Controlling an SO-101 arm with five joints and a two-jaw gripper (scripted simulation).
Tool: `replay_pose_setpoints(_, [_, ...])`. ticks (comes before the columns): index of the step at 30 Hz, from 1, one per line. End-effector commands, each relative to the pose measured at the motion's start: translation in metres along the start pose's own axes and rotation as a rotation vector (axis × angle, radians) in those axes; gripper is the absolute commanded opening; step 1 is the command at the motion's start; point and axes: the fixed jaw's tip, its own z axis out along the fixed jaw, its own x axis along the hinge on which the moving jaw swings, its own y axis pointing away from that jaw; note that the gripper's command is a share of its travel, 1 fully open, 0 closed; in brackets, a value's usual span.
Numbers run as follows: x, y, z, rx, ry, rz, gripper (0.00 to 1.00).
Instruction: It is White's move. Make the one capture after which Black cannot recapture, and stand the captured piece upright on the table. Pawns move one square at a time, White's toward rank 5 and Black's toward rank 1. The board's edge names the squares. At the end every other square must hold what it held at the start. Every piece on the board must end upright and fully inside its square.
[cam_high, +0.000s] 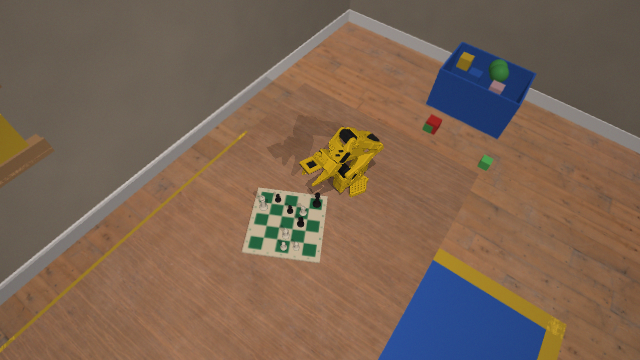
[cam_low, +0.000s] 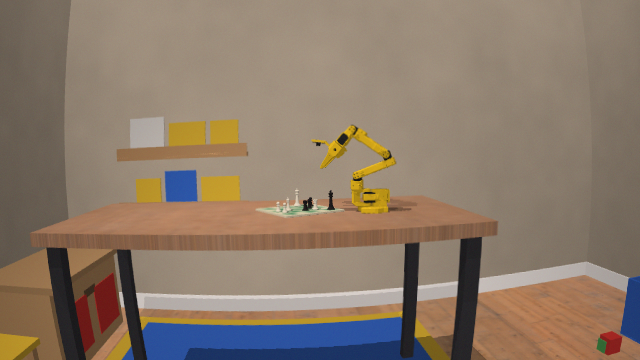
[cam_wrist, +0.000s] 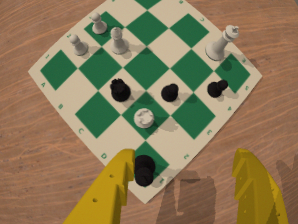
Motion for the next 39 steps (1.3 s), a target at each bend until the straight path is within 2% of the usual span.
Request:
replay_pose_setpoints(1, [-0.004,-0.021,0.01,0.07,0.194,0.106,0.19])
replay_pose_setpoints(5, [-0.005,-0.046,0.022,0.127,0.342,0.226,0.12])
replay_pose_setpoints(7, [-0.005,-0.046,0.022,0.127,0.342,0.226,0.12])
replay_pose_setpoints(12, [0.001,-0.073,0.037,0.168,0.489,0.36,0.05])
replay_pose_setpoints(17, [0.009,-0.09,0.045,0.183,0.575,0.445,0.01])
replay_pose_setpoints(22, [0.012,-0.096,0.048,0.187,0.602,0.472,0.0])
replay_pose_setpoints(39, [0.016,-0.096,0.049,0.185,0.621,0.481,0.0])
